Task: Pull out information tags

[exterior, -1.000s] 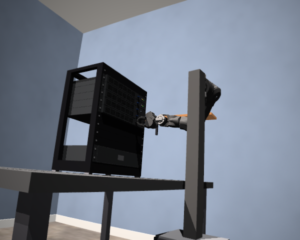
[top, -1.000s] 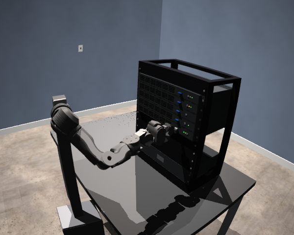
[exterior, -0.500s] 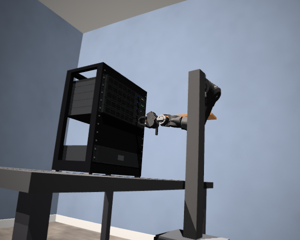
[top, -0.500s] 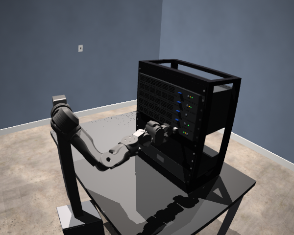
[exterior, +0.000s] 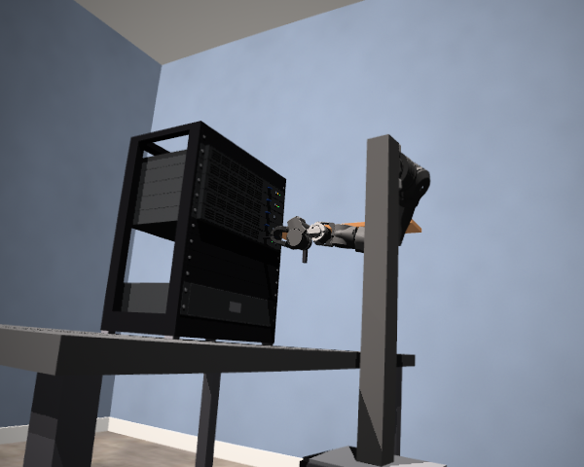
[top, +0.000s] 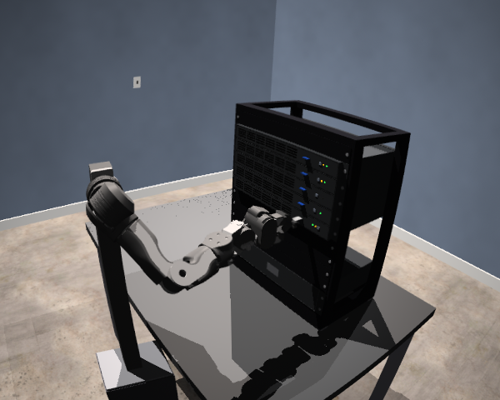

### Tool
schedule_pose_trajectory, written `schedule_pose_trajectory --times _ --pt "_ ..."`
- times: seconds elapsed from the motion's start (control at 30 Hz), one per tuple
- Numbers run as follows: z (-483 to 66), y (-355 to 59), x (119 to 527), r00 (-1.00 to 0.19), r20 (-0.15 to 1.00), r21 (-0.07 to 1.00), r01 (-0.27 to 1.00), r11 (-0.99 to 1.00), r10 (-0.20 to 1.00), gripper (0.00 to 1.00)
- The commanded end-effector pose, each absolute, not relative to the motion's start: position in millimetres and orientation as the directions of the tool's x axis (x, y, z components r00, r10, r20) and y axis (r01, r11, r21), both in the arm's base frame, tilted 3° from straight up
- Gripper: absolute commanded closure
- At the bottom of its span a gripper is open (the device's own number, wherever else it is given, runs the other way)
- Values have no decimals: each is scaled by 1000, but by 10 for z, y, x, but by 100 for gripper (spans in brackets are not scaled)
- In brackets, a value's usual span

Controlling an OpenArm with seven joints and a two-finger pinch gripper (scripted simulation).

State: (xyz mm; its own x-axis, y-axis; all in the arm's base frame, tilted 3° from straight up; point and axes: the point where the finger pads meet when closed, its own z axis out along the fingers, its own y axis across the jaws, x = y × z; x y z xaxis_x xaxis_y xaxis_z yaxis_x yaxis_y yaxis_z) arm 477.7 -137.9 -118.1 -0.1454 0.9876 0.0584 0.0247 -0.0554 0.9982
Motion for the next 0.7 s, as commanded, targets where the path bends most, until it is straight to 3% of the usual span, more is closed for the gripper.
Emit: schedule_pose_trajectory --times 0.0,0.67 --pt "-1133 -1356 4751 -156 60 998 12 -59 986 100" --pt "-1129 -1369 4631 -155 60 998 12 -59 986 100"
